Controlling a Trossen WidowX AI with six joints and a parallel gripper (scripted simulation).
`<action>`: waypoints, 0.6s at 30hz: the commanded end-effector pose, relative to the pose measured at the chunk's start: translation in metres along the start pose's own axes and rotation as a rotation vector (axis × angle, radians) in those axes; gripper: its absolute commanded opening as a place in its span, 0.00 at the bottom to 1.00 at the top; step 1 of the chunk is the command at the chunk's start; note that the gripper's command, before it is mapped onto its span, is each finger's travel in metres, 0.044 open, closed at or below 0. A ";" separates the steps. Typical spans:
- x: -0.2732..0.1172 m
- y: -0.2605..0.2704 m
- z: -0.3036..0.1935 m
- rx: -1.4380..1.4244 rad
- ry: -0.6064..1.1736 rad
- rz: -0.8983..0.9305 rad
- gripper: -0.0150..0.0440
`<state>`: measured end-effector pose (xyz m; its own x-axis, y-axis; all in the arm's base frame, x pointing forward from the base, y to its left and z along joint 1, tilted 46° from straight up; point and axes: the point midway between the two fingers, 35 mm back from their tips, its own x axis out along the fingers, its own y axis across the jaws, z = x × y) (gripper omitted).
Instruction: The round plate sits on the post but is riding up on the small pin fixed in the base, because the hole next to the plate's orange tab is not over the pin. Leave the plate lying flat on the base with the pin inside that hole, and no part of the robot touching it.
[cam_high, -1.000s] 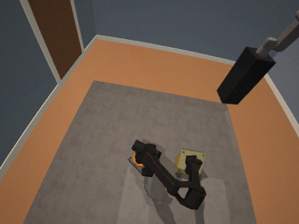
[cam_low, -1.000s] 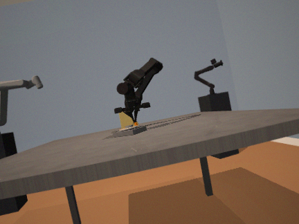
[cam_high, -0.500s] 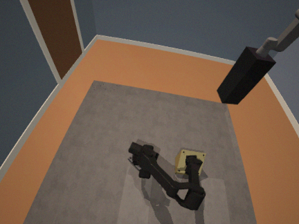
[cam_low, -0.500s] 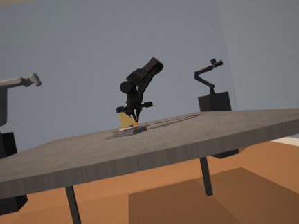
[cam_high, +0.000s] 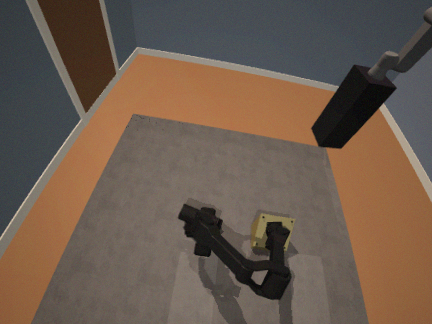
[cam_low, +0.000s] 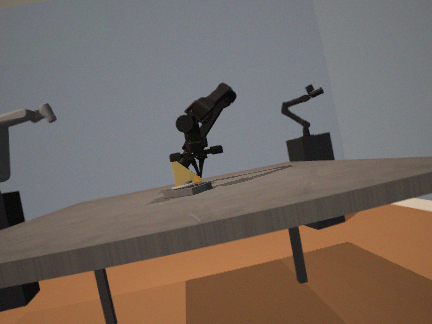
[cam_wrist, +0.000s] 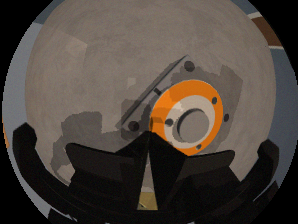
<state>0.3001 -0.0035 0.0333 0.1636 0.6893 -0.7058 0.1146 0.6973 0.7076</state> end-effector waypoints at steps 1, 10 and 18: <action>0.001 0.000 0.007 0.005 0.000 0.006 0.25; 0.001 0.000 0.017 0.004 0.000 0.006 0.25; 0.001 -0.001 0.022 0.004 -0.001 0.006 0.25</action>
<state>0.3178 -0.0075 0.0341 0.1655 0.6894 -0.7052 0.1129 0.6971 0.7080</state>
